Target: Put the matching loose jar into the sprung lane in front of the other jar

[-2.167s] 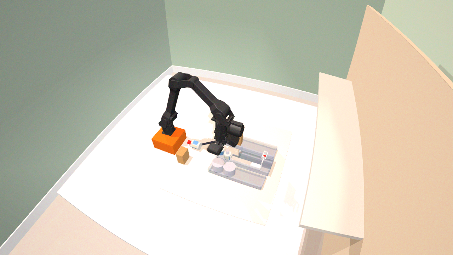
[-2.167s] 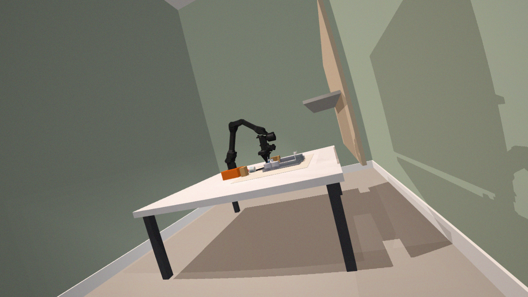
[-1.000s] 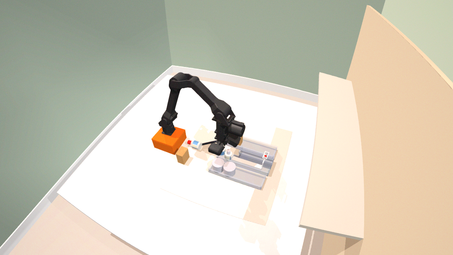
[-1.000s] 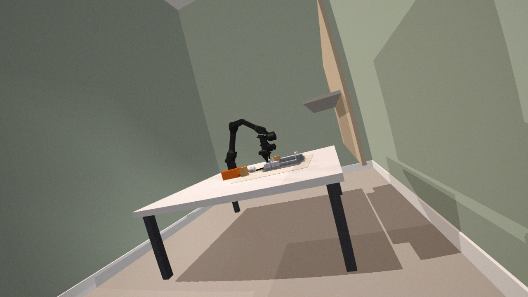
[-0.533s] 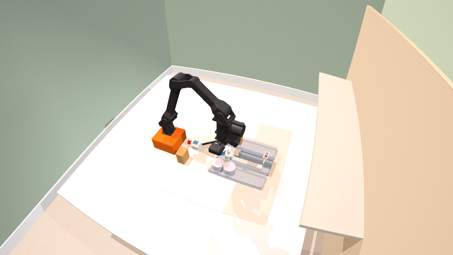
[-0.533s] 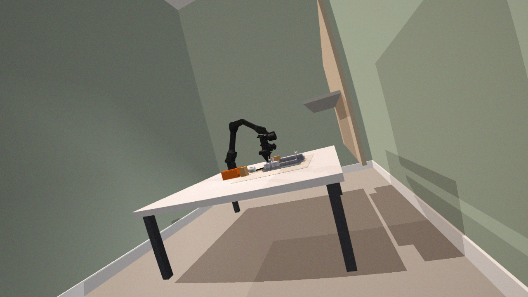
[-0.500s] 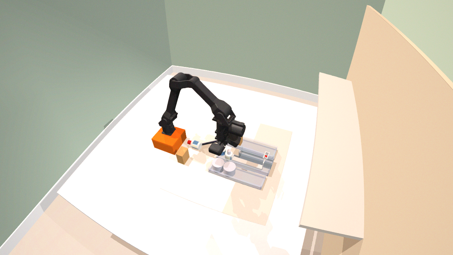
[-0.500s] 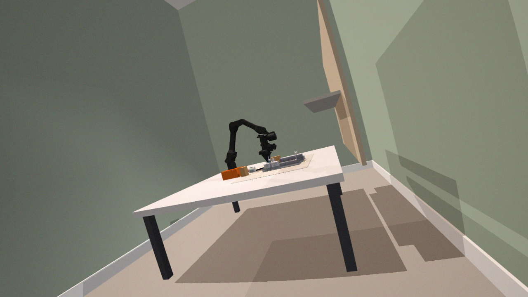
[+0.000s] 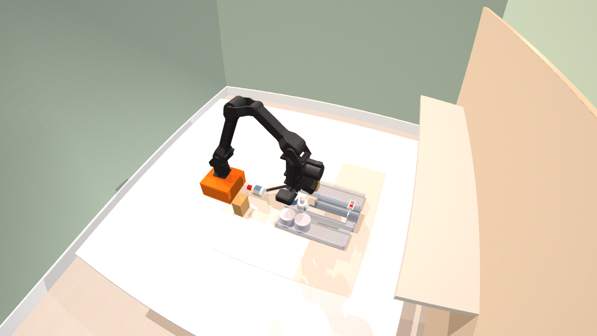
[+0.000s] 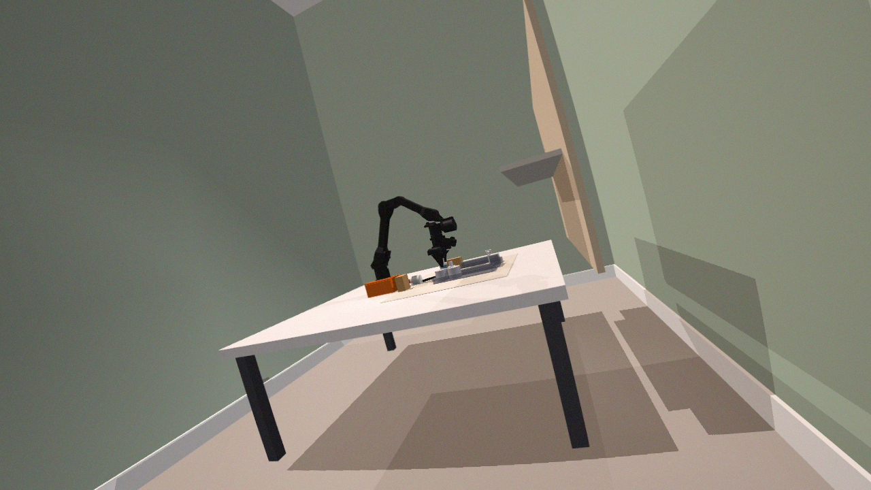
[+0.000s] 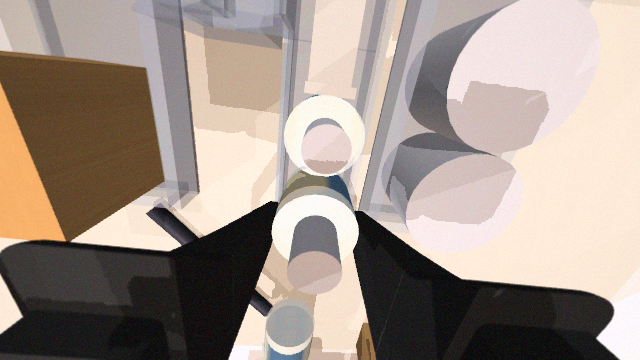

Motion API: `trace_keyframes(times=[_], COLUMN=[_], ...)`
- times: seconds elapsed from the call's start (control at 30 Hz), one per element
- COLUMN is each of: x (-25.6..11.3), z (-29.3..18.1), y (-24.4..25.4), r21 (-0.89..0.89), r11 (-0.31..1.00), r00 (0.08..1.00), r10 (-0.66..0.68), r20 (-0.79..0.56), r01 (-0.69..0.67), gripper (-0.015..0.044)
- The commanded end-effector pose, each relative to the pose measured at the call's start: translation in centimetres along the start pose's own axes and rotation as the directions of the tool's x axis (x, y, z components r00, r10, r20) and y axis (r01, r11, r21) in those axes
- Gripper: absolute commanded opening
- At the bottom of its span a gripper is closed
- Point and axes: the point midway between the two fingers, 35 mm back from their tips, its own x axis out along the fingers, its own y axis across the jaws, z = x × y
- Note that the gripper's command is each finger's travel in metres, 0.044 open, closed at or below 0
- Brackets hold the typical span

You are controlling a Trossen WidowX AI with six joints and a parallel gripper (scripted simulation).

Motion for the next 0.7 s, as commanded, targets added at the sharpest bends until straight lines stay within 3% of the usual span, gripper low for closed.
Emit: trace_keyframes(times=[0.0,0.67], x=[-0.38,-0.06], z=[0.90,1.00], y=[0.04,0.04], r21=[0.002,0.002], r11=[1.000,1.000], r00=[0.999,0.999], r10=[0.002,0.002], r20=[0.032,0.032], r01=[-0.002,-0.002], gripper=[0.0000,0.0000])
